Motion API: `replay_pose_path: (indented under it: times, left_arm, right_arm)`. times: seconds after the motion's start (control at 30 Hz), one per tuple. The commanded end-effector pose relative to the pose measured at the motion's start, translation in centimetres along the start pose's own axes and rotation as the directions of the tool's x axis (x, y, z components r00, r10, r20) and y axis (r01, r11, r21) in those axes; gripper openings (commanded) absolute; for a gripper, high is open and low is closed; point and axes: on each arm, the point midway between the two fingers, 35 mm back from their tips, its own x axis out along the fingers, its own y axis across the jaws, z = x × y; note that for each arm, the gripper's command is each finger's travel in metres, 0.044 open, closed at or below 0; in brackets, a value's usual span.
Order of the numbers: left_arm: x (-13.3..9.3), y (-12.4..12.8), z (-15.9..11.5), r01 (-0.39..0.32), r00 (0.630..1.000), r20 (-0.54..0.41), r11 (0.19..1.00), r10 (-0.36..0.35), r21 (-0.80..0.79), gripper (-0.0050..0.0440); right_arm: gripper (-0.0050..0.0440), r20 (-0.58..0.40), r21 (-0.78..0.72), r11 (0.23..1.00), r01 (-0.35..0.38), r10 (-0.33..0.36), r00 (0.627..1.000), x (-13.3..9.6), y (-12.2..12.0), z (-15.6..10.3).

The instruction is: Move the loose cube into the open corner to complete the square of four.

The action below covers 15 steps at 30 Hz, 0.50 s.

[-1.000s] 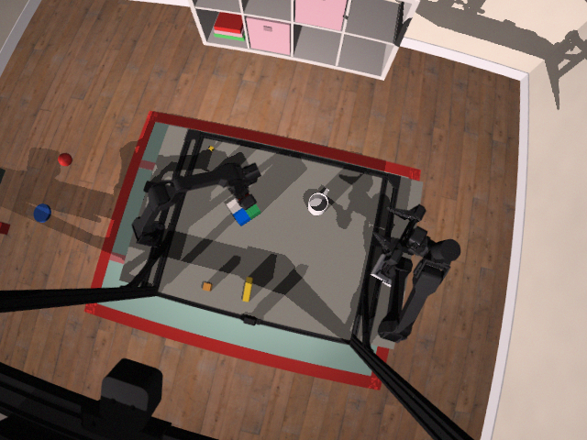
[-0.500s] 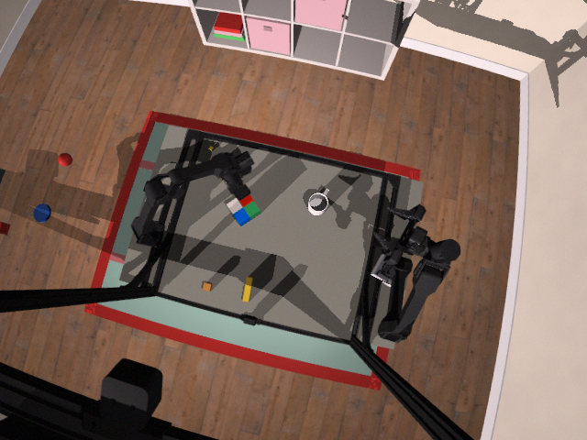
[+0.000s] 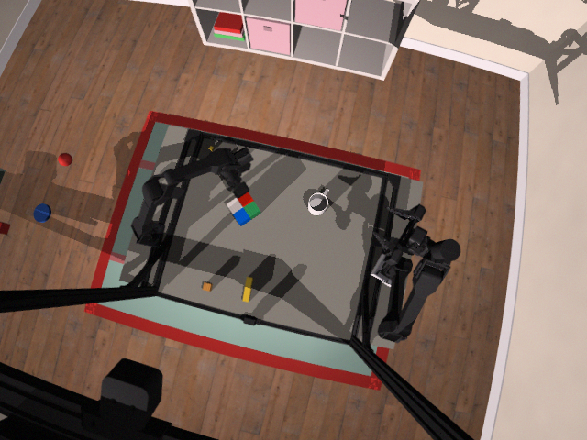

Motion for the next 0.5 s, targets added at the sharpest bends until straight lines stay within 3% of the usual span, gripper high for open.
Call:
replay_pose_path:
  times: [0.0,0.2,0.33,0.47]
  left_arm:
    - [-0.6,0.0,0.1,0.0,1.0,0.009,1.0,0.0,-0.002,0.0]
    - [-0.3,-0.1,0.1,0.0,1.0,0.004,1.0,0.0,0.018,0.0]
    - [-0.5,-1.9,2.5,-0.007,0.999,0.036,0.937,-0.006,0.349,0.0]
    - [-0.6,-3.2,3.9,-0.023,0.998,0.058,0.829,-0.012,0.559,0.0]
  right_arm:
    - [0.04,0.0,0.004,1.0,-0.004,0.004,1.0,0.0,0.1,0.0]
    - [0.04,0.0,0.004,1.0,-0.004,0.004,1.0,0.0,0.1,0.0]
    - [0.04,0.0,0.004,1.0,-0.004,0.004,1.0,0.0,0.1,0.0]
    - [0.04,0.0,0.004,1.0,-0.004,0.004,1.0,0.0,0.1,0.0]
